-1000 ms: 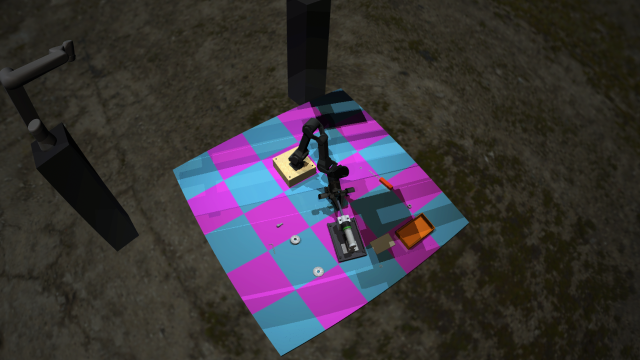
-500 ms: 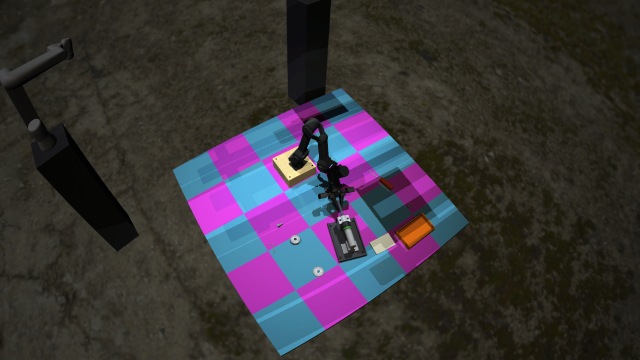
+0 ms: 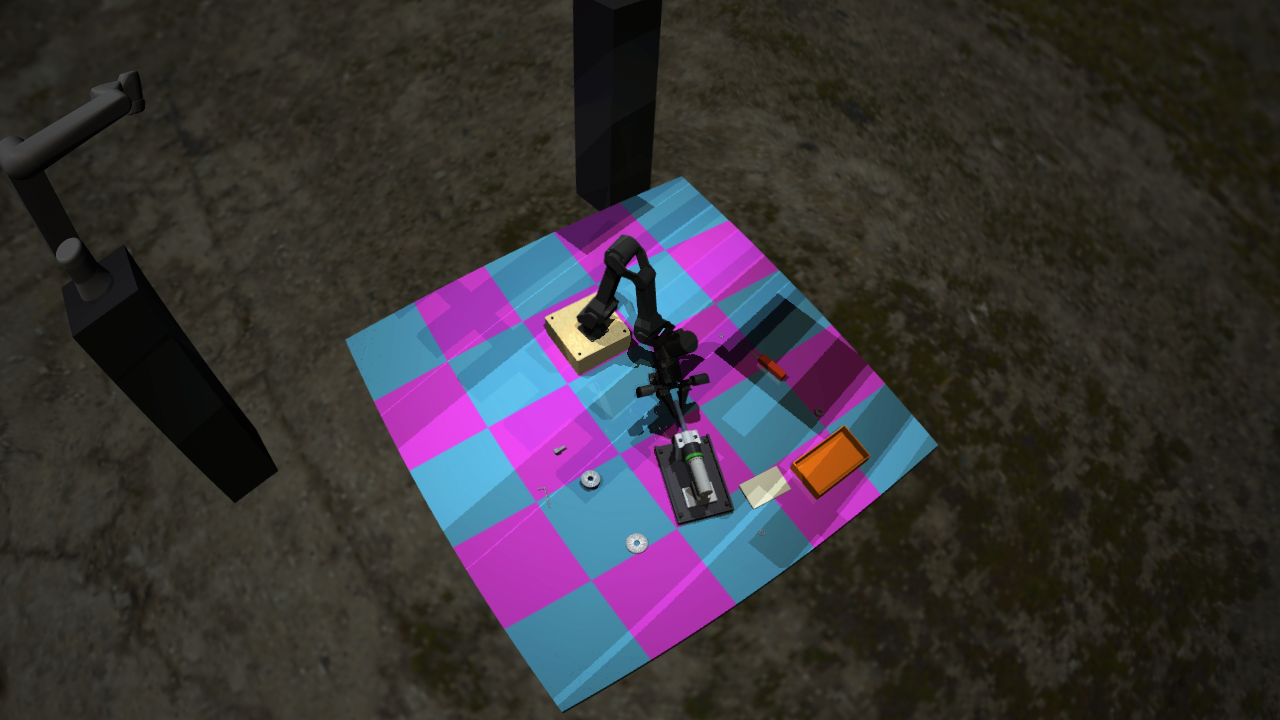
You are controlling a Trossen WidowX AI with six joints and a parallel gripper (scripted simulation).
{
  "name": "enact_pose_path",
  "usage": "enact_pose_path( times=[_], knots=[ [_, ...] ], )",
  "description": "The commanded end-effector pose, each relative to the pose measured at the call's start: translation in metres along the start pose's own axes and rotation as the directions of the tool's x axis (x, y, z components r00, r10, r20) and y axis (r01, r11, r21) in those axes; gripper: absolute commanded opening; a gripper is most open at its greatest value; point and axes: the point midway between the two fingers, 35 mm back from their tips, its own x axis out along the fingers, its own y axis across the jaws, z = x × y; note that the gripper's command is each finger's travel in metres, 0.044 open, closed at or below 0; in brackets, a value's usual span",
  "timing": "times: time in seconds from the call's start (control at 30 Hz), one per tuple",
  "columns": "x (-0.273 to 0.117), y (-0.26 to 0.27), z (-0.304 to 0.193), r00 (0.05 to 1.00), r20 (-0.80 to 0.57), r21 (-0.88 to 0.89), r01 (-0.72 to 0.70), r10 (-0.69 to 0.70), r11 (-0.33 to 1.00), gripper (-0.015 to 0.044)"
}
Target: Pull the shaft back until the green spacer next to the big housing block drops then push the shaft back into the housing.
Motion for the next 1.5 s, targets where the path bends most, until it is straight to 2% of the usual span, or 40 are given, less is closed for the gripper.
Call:
enact_pose_path(
  times=[0.0, 1.47],
  knots=[
    [-0.0007, 0.0003, 0.0008, 1.0, 0.001, 0.003, 0.0, 0.0, 1.0, 0.0],
    [-0.0048, 0.0003, 0.0032, 1.0, 0.001, 0.003, 0.0, 0.0, 1.0, 0.0]
  ],
)
